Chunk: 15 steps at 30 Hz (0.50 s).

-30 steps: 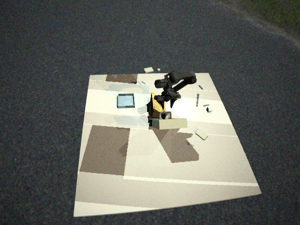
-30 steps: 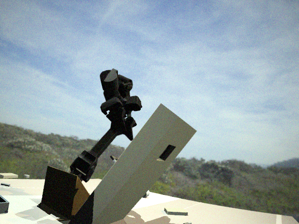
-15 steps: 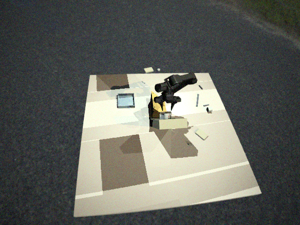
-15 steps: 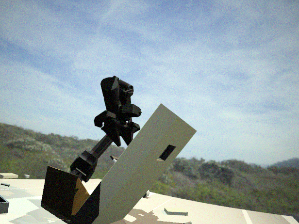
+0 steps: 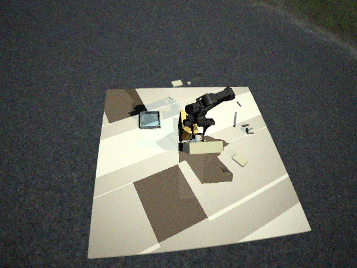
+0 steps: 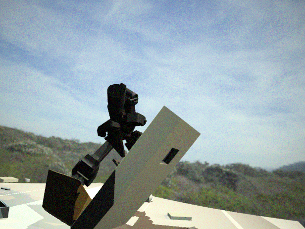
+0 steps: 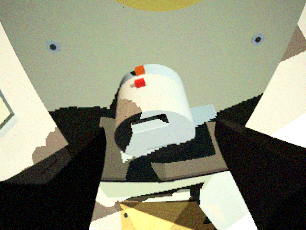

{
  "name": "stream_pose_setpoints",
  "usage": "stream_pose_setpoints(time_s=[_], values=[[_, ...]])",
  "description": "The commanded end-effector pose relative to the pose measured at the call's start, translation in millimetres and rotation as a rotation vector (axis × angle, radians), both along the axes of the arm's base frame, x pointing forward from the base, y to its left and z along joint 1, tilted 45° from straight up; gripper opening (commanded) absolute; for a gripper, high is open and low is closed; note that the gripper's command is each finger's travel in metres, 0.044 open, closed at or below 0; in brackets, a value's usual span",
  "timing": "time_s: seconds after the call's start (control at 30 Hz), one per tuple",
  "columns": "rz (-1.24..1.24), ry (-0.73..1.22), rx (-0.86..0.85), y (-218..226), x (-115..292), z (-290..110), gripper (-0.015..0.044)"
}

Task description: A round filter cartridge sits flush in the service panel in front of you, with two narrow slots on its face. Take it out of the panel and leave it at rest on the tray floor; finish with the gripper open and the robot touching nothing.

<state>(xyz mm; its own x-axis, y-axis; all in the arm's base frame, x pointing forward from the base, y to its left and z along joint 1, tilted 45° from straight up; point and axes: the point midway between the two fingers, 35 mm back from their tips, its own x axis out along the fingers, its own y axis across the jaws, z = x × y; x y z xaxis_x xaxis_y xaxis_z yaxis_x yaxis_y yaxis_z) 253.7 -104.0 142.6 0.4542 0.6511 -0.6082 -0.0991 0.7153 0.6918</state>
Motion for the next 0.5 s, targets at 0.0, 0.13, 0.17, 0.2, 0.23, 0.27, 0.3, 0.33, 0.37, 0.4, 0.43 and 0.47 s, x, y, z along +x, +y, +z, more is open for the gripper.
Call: stream_pose_setpoints(time_s=[0.0,0.13,0.17,0.2,0.23,0.27,0.3,0.33,0.37,0.4,0.43,0.47], values=[[-0.002,-0.002,0.004,5.7,2.8,-3.5,0.0305],[-0.002,-0.003,0.005,10.3,5.4,-7.1,0.0305],[-0.001,-0.003,0.005,11.2,5.9,-7.8,0.0305],[-0.001,-0.003,0.005,11.8,6.2,-8.2,0.0305],[-0.001,-0.003,0.005,11.9,6.3,-8.4,0.0305],[0.001,-0.002,0.002,8.8,5.1,-6.9,0.0298],[0.001,-0.002,0.002,8.8,5.1,-6.9,0.0291],[0.001,-0.002,0.002,8.8,5.1,-6.9,0.0285],[0.001,-0.002,0.002,8.8,5.1,-6.9,0.0278],[0.001,-0.002,0.002,8.8,5.1,-6.9,0.0271],[0.001,-0.002,0.002,8.8,5.1,-6.9,0.0265],[0.001,-0.002,0.002,8.8,5.1,-6.9,0.0258]])
